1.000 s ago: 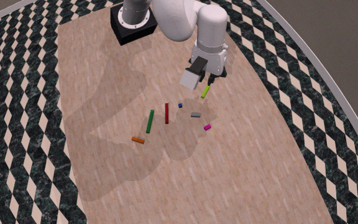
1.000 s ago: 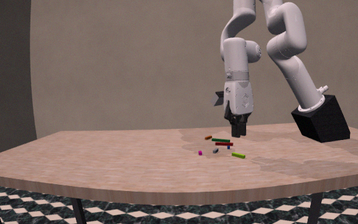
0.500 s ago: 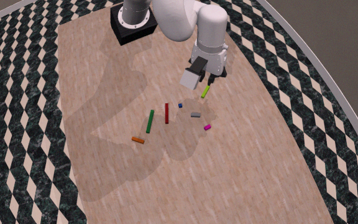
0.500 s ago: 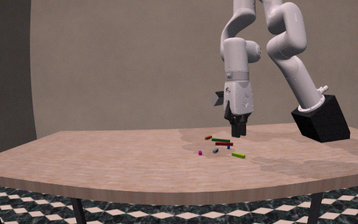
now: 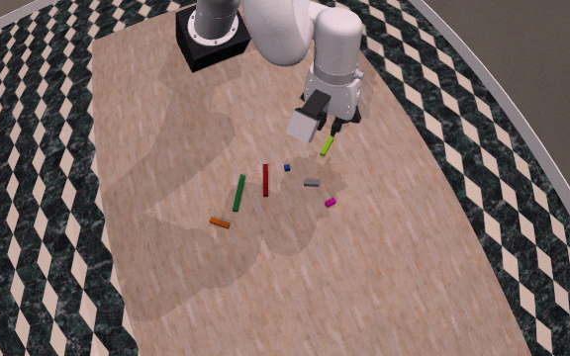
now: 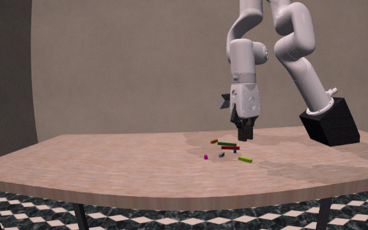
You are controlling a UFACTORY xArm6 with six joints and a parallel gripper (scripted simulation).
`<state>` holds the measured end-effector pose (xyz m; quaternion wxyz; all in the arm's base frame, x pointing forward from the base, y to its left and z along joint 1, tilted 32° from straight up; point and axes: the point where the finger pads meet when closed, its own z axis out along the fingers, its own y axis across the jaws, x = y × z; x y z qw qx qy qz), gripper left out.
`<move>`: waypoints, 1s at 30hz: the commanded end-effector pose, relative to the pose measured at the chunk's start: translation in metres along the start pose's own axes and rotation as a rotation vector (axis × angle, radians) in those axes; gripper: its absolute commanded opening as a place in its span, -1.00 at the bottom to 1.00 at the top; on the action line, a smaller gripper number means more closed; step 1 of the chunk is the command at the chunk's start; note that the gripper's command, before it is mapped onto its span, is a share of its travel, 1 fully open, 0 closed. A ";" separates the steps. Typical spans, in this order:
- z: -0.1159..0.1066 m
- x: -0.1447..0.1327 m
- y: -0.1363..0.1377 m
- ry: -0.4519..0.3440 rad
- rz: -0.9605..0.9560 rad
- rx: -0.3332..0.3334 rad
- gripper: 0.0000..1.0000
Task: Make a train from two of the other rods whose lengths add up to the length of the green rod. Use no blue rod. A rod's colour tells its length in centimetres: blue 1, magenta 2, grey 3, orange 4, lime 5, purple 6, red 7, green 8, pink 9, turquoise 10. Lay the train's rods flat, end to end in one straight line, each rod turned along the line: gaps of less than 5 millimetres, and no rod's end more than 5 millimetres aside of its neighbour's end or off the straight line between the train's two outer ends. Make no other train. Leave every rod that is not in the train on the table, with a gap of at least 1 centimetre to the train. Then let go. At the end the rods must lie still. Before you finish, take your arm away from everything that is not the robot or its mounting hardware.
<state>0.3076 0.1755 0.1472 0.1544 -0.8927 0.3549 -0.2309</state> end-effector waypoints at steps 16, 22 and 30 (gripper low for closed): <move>0.019 0.000 -0.001 0.001 0.000 0.002 -0.51; 0.028 0.000 -0.001 0.001 0.000 0.002 -0.51; 0.037 0.000 -0.002 0.001 0.000 0.002 -0.51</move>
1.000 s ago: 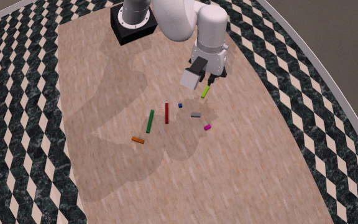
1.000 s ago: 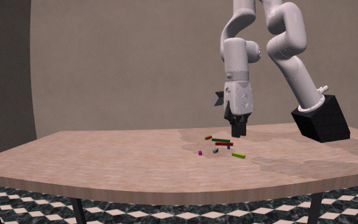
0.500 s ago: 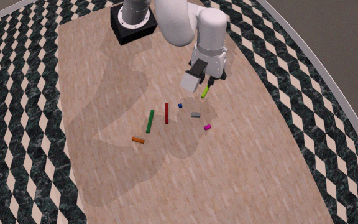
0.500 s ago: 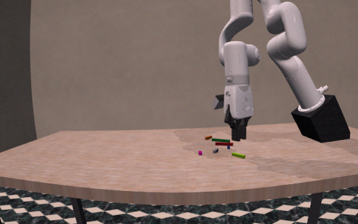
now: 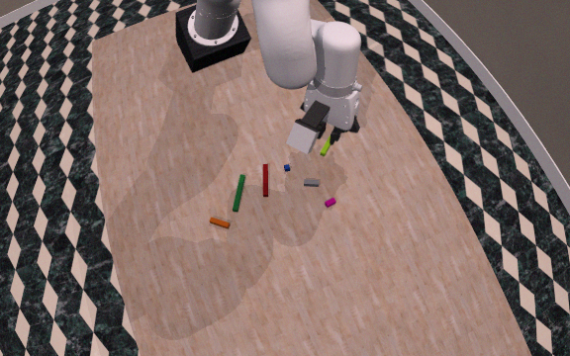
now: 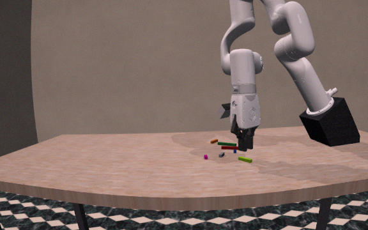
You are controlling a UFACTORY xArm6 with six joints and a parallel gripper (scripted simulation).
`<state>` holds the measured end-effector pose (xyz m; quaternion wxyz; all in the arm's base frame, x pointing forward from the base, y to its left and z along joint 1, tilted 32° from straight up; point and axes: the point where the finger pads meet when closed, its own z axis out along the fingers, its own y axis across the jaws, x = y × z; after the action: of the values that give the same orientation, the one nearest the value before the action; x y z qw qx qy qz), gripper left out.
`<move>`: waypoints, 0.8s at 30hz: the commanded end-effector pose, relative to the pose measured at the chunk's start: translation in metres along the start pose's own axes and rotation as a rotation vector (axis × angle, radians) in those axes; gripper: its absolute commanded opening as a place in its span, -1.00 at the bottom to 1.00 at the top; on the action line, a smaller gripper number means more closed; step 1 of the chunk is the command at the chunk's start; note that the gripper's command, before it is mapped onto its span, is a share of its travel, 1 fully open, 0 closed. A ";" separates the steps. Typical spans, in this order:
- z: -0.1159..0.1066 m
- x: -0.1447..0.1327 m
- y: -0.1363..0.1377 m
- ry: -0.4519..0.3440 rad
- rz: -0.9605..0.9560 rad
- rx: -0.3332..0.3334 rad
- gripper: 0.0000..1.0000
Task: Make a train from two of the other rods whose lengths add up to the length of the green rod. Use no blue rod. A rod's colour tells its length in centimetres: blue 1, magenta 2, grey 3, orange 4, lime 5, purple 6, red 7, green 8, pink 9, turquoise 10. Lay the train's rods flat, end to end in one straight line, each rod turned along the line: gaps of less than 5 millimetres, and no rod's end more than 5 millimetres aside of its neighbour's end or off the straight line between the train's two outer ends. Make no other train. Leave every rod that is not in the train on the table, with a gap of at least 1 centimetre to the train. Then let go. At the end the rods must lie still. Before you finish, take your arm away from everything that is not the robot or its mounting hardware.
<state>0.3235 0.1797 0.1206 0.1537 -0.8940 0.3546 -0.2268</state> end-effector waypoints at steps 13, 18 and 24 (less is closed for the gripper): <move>0.017 0.000 -0.002 0.009 0.001 0.007 -0.51; 0.020 0.000 -0.002 0.009 0.001 0.007 -0.51; 0.021 0.000 -0.002 0.009 0.001 0.007 -0.51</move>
<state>0.3344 0.1825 0.1035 0.1530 -0.8933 0.3551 -0.2291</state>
